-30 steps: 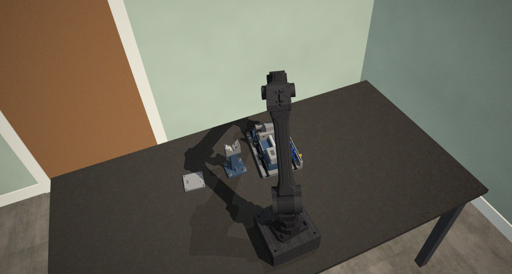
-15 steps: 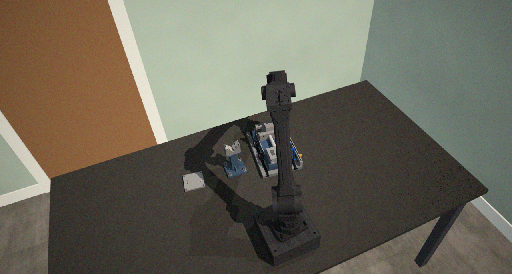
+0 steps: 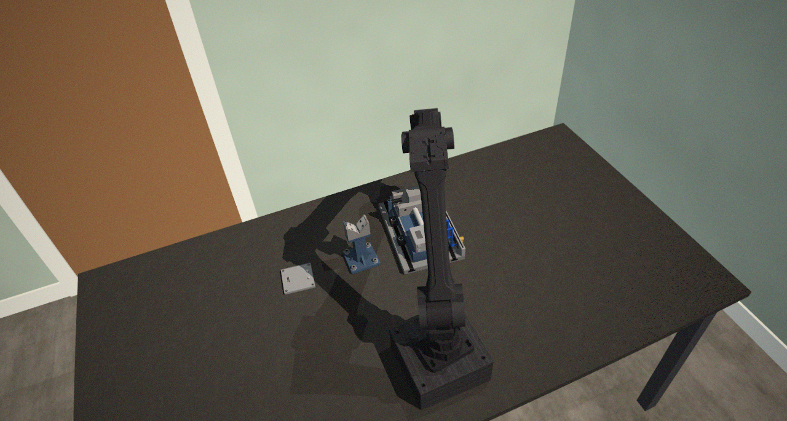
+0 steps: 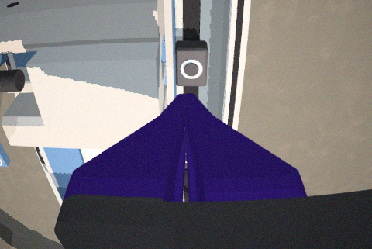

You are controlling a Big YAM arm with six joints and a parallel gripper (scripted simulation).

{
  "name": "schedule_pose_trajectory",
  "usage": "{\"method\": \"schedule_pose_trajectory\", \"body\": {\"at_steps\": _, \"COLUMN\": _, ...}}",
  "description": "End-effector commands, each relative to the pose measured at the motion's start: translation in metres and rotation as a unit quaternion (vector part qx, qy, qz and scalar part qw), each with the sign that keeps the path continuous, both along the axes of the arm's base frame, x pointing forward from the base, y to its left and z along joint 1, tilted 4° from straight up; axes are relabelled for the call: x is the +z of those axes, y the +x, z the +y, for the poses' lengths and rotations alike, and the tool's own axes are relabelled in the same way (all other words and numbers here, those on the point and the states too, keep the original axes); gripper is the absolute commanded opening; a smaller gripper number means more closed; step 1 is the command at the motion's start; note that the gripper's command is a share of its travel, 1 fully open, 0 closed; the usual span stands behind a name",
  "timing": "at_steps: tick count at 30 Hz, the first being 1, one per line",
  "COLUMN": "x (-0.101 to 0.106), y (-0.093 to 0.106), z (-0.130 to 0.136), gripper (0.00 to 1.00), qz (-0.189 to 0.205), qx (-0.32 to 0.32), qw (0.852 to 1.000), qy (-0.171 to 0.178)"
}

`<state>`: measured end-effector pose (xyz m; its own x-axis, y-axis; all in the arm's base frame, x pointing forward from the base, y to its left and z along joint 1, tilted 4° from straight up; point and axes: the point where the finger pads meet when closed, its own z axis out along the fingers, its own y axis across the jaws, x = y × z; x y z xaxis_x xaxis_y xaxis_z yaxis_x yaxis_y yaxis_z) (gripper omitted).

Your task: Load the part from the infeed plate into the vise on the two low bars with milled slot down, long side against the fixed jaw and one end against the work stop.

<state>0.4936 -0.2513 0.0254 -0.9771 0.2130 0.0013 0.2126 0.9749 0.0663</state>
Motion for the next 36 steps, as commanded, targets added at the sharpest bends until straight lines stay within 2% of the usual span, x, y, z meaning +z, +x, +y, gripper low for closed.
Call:
{"method": "schedule_pose_trajectory", "body": {"at_steps": 1, "x": -0.0056, "y": 0.0084, "z": 0.0023, "gripper": 0.0, "qz": -0.002, "qx": 0.001, "qw": 1.0, "qy": 0.0}}
{"method": "schedule_pose_trajectory", "body": {"at_steps": 36, "x": -0.0107, "y": 0.0091, "z": 0.0036, "gripper": 0.0, "qz": -0.003, "qx": 0.002, "qw": 1.0, "qy": -0.001}}
